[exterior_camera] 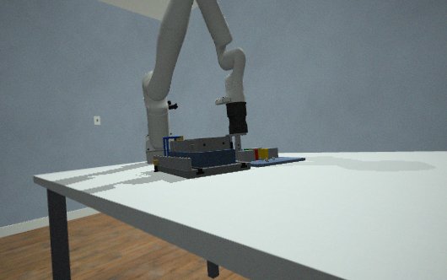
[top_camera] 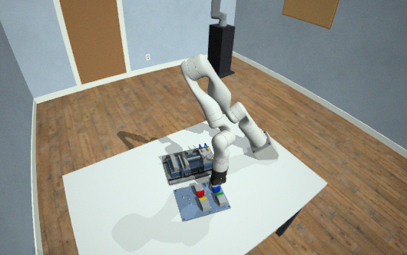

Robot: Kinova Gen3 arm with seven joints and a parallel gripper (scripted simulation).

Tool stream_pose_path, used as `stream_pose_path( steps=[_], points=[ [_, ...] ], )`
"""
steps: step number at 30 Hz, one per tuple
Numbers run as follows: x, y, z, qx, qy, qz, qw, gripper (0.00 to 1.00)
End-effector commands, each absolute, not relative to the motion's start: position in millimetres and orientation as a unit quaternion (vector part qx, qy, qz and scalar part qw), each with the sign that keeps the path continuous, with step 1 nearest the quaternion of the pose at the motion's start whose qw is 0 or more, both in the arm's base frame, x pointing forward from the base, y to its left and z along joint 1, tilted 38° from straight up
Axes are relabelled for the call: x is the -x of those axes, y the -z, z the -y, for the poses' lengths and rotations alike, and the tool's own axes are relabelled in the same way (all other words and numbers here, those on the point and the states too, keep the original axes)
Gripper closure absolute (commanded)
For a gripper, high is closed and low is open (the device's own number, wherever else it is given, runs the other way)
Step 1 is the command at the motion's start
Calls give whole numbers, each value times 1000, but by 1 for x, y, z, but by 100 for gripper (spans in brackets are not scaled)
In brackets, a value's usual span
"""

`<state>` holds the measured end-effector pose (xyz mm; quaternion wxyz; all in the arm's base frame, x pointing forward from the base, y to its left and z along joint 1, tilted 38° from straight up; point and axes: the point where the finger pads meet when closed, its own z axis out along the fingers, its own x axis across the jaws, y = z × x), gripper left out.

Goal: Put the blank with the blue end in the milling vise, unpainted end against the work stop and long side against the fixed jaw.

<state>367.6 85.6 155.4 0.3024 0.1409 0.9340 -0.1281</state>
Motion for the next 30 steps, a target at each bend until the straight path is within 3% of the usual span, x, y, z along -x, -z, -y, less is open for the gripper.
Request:
stream_pose_path(
  steps=[1,30],
  points=[
    [-368,-152,-82,-141,133,-934,301,0],
    [-366,-154,-82,-142,136,-933,301,0]
  ],
)
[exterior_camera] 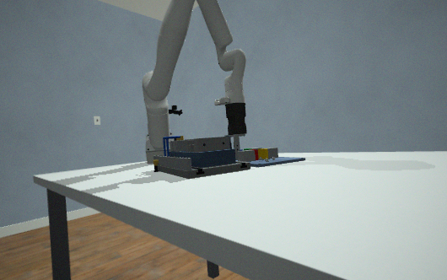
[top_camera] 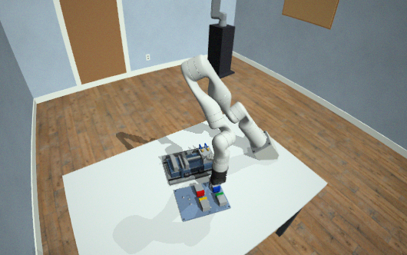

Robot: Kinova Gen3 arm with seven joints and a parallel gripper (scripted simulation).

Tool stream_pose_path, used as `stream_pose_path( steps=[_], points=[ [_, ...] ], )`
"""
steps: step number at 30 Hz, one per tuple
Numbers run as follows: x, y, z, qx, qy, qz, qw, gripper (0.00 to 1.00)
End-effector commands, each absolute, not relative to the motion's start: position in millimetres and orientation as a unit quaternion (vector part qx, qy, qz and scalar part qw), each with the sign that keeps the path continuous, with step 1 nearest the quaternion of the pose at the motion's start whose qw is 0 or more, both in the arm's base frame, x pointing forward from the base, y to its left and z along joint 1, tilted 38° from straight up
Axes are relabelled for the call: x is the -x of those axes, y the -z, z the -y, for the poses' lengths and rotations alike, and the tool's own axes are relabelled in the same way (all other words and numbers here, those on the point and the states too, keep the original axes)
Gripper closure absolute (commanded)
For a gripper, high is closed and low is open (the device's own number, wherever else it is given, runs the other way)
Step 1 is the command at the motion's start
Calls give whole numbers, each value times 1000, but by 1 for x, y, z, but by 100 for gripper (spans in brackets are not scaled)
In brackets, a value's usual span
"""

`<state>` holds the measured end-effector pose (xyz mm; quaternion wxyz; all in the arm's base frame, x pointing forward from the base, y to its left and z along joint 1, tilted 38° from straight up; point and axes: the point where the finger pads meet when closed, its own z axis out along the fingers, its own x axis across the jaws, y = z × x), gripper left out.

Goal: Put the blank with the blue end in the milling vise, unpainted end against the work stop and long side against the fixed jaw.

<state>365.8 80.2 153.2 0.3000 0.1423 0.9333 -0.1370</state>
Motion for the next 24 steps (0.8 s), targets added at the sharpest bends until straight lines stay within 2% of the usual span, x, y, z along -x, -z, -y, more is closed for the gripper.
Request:
stream_pose_path(
  steps=[1,24],
  points=[
    [-366,-154,-82,-142,136,-933,301,0],
    [-364,-158,-85,-142,135,-933,301,0]
  ],
)
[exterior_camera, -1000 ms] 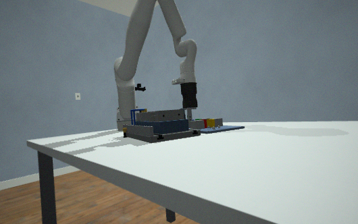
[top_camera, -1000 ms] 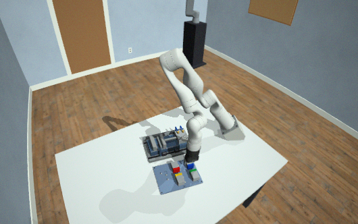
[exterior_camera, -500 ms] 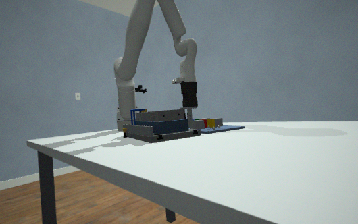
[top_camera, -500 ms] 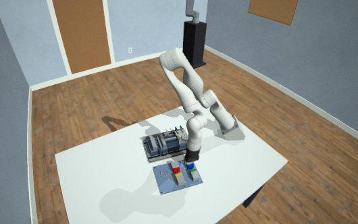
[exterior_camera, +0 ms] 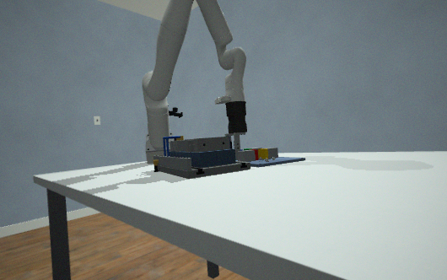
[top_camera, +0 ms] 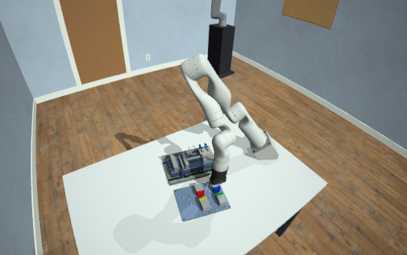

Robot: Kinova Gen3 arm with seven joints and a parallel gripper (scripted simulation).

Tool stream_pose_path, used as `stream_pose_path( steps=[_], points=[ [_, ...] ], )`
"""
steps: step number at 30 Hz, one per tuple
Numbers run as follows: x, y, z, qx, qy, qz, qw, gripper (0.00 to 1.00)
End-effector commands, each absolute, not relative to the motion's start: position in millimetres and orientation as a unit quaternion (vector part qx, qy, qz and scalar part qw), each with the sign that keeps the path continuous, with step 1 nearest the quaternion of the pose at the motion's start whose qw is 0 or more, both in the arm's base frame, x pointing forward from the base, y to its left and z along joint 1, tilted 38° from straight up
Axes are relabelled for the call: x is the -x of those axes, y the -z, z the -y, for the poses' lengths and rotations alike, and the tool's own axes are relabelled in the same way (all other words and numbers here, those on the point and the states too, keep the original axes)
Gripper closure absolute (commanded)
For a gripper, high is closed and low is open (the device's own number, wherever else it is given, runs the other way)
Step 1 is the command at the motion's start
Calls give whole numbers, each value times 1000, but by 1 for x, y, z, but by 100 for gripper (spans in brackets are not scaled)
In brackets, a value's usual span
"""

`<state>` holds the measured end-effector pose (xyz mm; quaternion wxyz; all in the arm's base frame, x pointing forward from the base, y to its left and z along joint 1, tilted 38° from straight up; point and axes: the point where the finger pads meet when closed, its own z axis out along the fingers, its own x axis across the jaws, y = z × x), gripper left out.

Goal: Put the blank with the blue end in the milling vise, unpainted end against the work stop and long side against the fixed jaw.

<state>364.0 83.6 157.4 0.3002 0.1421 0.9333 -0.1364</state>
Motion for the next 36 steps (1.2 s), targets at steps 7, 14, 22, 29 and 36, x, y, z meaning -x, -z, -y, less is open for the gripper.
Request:
stream_pose_path(
  steps=[7,14,22,29,36],
  points=[
    [-364,-158,-85,-142,135,-933,301,0],
    [-364,-159,-85,-142,135,-933,301,0],
    [-364,-159,-86,-142,135,-933,301,0],
    [-365,-157,-85,-142,135,-933,301,0],
    [-366,-156,-84,-142,135,-933,301,0]
  ],
)
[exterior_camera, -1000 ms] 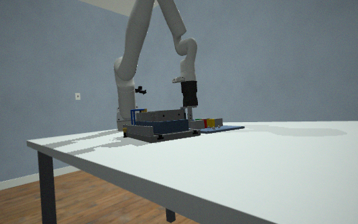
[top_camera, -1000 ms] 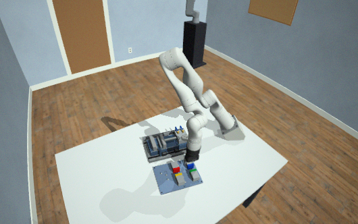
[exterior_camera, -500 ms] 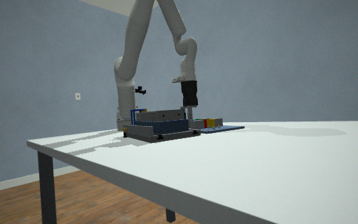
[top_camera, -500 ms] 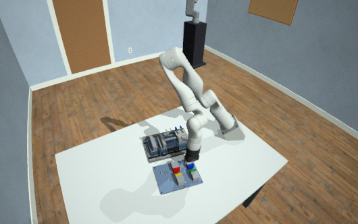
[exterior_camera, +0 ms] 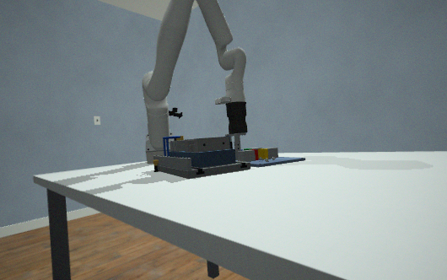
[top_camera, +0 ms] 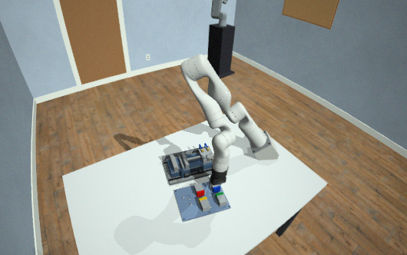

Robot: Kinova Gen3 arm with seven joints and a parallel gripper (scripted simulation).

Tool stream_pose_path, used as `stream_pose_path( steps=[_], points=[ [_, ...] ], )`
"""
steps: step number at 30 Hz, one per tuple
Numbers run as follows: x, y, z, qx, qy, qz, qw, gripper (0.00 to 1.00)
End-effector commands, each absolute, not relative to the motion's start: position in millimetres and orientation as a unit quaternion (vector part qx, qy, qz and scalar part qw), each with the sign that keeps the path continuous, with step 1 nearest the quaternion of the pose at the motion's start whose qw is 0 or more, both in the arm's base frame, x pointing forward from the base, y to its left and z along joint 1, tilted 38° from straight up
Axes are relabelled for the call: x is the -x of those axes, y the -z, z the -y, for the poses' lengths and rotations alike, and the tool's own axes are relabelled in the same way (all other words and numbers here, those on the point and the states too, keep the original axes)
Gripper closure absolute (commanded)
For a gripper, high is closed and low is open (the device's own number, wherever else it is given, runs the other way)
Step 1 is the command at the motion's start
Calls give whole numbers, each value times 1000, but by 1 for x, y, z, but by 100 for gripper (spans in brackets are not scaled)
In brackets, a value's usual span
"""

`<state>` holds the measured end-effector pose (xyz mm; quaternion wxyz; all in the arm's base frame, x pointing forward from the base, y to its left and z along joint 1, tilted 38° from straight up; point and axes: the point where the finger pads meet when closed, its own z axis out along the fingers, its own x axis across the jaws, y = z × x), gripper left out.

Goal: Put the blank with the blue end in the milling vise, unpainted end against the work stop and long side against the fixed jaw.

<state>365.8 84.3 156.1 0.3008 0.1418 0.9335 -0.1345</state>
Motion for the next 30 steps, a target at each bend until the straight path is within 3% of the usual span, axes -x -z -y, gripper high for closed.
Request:
stream_pose_path(
  steps=[1,30],
  points=[
    [-366,-155,-84,-142,135,-933,301,0],
    [-371,-148,-81,-142,135,-933,301,0]
  ],
)
